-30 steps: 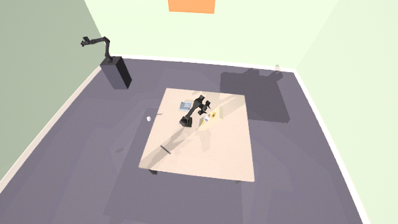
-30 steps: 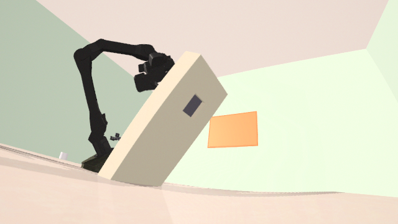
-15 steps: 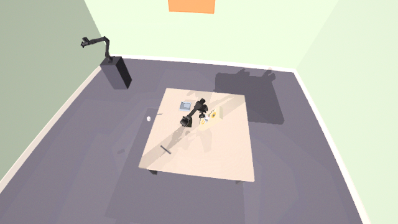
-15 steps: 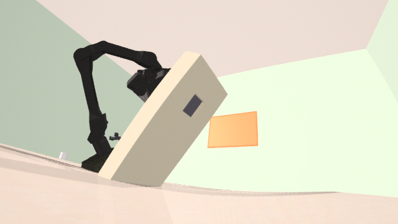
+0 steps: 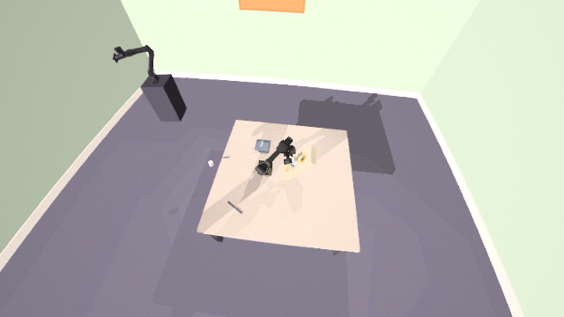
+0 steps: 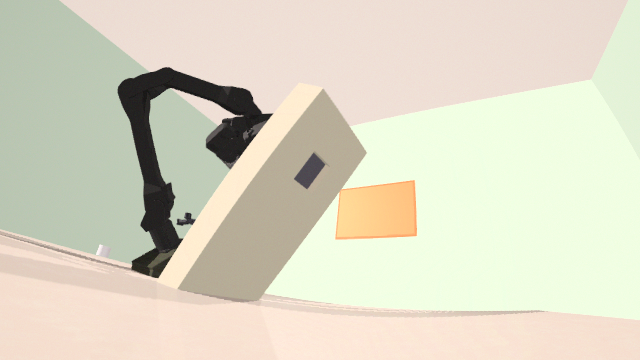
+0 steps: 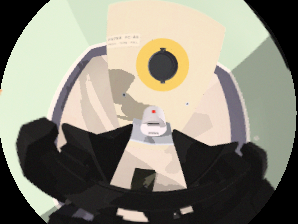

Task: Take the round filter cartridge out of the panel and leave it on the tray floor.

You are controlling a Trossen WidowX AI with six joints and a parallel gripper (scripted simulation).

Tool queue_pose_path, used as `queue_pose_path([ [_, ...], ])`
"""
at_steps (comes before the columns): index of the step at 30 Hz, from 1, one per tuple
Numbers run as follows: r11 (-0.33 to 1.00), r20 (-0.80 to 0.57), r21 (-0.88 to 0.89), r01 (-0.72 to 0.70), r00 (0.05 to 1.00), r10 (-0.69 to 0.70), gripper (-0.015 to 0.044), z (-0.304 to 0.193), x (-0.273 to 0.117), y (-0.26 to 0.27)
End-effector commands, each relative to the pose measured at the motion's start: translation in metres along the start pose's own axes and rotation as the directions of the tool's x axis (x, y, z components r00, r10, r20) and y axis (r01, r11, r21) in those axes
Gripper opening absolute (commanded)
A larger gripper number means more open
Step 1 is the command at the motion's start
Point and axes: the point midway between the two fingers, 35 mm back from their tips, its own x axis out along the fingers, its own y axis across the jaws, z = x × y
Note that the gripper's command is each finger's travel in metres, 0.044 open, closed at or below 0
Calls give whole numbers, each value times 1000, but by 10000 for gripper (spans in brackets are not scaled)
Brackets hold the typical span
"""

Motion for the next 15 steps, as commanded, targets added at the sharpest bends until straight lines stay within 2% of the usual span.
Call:
queue_pose_path([
  [1, 1000, -2, -10, 6, 1000, -6, 305, -2, 8, -1],
  [15, 1000, 0, -8, 10, 1000, -10, 305, -3, 30, -3],
])
